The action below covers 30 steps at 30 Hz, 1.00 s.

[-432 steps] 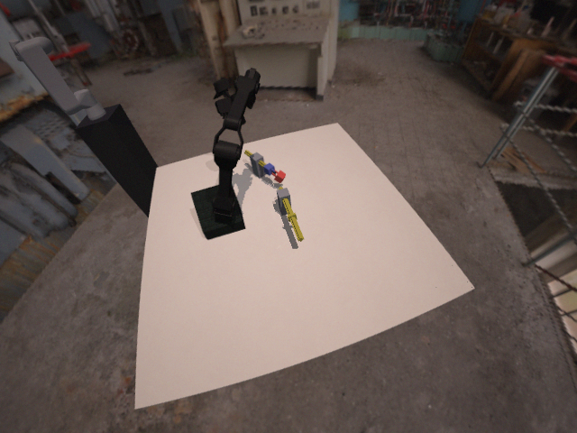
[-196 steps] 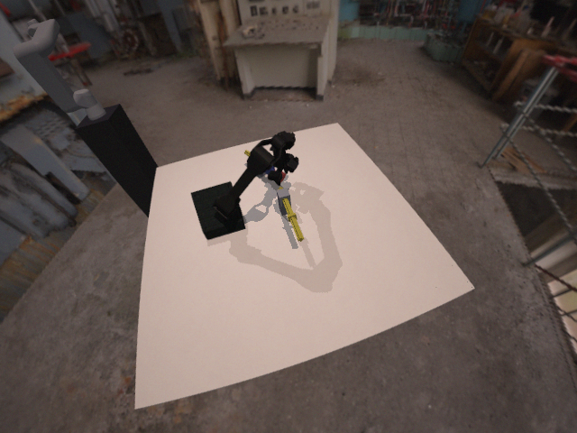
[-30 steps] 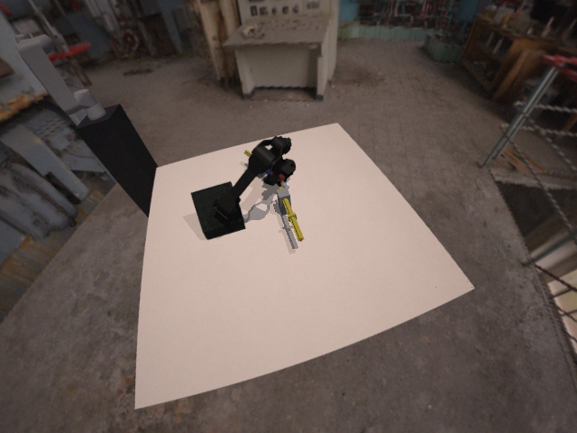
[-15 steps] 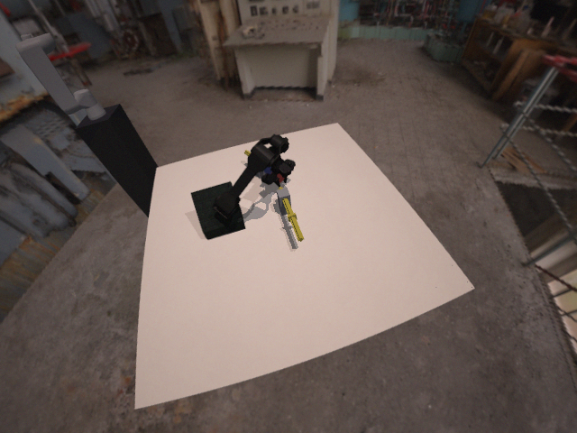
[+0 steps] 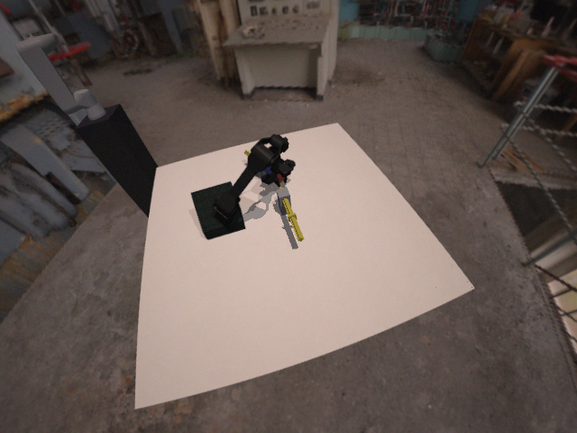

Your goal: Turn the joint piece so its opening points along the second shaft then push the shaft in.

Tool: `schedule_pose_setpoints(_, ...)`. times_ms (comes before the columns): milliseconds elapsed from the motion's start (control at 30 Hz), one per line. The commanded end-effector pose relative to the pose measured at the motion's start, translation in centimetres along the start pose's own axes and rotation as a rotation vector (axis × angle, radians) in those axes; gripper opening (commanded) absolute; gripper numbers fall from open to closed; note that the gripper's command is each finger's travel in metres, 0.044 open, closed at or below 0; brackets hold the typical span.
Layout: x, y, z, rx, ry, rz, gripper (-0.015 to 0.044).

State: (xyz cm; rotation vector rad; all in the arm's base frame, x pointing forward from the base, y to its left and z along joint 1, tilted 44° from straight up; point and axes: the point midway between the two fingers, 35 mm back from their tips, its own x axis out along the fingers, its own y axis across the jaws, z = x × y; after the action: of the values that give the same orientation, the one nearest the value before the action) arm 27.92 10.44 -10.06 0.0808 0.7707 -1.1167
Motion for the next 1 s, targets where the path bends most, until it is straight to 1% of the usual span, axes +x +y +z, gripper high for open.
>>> schedule_pose_setpoints(0,0.0,0.0,0.0,0.0,0.0,0.0,0.0)
schedule_pose_setpoints(300,0.0,0.0,0.0,0.0,0.0,0.0,0.0)
schedule_pose_setpoints(467,0.0,0.0,0.0,0.0,0.0,0.0,0.0131)
schedule_pose_setpoints(500,0.0,0.0,0.0,0.0,0.0,0.0,0.0147)
schedule_pose_setpoints(567,0.0,0.0,0.0,0.0,0.0,0.0,0.0147)
schedule_pose_setpoints(933,0.0,0.0,0.0,0.0,0.0,0.0,0.0436)
schedule_pose_setpoints(967,0.0,0.0,0.0,0.0,0.0,0.0,0.044)
